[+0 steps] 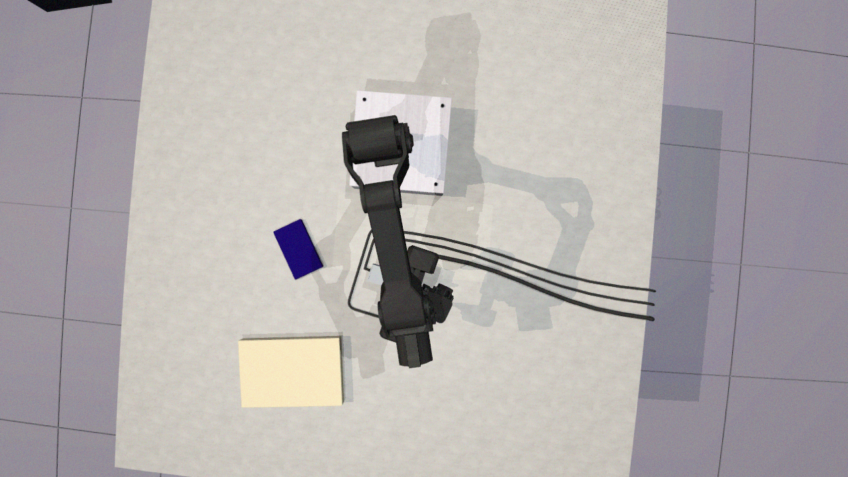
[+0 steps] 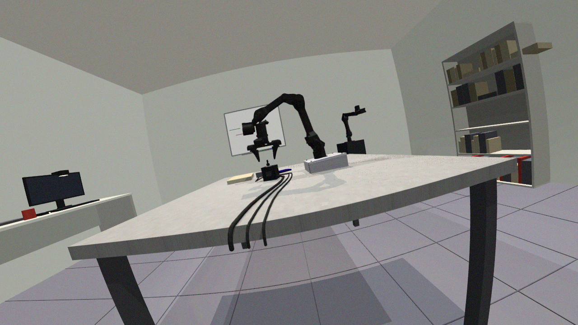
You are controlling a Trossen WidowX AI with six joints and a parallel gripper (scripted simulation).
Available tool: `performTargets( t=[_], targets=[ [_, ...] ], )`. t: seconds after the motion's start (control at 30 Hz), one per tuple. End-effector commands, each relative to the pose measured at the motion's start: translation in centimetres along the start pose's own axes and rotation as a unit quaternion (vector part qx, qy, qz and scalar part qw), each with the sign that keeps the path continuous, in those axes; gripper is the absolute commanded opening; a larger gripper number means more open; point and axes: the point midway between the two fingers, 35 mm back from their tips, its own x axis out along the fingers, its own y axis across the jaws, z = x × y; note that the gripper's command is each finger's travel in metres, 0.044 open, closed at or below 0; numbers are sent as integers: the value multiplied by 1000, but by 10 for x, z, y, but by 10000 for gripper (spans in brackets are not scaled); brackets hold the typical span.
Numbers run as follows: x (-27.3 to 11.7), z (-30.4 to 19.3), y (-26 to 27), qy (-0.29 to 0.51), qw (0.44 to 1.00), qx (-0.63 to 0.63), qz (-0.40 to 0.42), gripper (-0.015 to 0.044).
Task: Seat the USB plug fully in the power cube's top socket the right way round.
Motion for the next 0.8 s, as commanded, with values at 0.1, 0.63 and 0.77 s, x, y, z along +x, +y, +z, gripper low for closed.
performTargets(
  t=[0.1,0.63,0.77],
  targets=[
    [4,0,2,1,1000,-2,6,440],
    [2,-1,1,1,1000,0,3,335],
    [2,-1,1,1,1000,0,3,230]
  ],
)
